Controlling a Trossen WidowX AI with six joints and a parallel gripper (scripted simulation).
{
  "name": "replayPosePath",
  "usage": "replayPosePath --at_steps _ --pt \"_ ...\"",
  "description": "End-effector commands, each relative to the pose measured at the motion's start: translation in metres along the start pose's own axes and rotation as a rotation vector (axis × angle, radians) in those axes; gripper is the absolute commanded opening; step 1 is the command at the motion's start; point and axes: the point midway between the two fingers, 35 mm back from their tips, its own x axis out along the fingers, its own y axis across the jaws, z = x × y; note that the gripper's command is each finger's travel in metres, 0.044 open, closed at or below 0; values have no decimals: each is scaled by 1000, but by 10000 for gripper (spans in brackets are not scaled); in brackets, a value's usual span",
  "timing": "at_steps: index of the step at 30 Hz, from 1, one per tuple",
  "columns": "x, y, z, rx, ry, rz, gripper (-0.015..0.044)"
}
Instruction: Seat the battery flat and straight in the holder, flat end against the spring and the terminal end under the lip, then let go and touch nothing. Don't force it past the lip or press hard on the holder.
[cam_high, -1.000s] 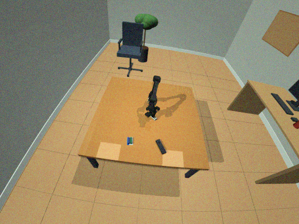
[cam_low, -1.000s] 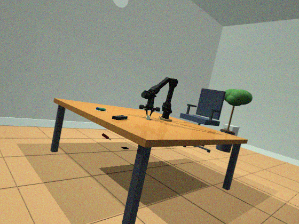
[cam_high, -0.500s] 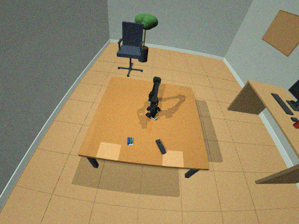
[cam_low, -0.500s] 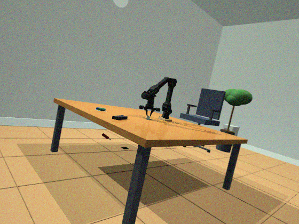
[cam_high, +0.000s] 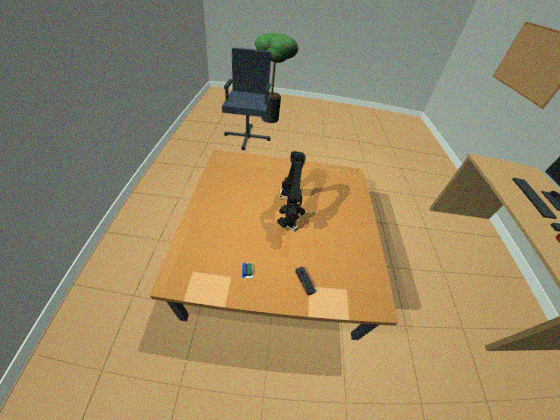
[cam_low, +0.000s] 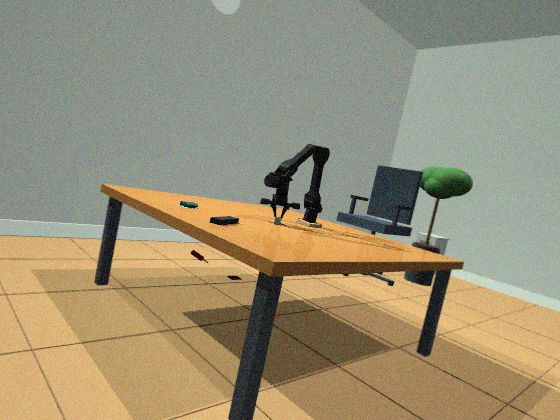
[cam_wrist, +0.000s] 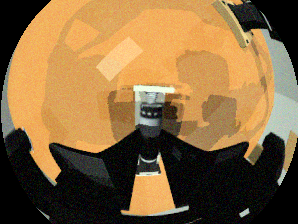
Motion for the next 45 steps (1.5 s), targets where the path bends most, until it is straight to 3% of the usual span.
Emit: replayPosePath --at_steps 1,30,34,45 --pt "0 0 -1 5 -15 2 64" --pt "1 1 -11 4 -29 -4 64" --pt "1 1 -11 4 -29 -4 166" --pt "-13 -1 -10 2 -35 -4 166"
